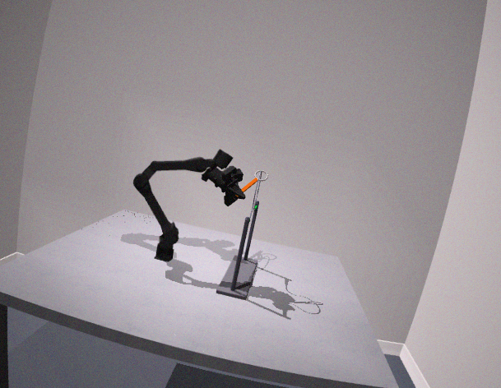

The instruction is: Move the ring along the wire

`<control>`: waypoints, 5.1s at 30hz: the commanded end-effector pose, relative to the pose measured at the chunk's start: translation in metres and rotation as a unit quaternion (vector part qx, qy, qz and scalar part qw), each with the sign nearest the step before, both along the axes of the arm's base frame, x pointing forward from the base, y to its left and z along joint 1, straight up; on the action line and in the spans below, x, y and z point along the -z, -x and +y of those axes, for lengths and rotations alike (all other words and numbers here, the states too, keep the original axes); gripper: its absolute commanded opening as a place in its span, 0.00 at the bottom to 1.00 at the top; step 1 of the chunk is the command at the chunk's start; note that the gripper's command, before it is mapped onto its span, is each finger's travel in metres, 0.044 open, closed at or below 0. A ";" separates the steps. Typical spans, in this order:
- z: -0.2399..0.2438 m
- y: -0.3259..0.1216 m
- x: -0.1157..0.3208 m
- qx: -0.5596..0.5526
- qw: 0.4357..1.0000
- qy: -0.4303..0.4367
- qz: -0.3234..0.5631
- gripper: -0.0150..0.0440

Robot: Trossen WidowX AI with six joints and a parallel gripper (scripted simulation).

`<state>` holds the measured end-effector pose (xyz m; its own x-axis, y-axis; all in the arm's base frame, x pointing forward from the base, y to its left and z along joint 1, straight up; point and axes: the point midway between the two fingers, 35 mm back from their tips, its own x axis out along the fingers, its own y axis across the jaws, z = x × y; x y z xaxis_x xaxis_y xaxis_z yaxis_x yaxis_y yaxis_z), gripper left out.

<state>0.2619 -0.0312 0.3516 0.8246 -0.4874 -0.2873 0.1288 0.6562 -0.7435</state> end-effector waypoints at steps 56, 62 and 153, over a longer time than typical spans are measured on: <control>-0.013 0.002 -0.029 0.003 0.917 0.398 0.012 0.00; -0.013 0.002 -0.032 0.003 0.900 0.436 0.013 0.00; 0.009 -0.001 0.142 -0.002 1.000 0.004 -0.001 0.00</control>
<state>0.2623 -0.0288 0.2156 0.8283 -0.5012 -0.2505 0.1177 0.5927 -0.7968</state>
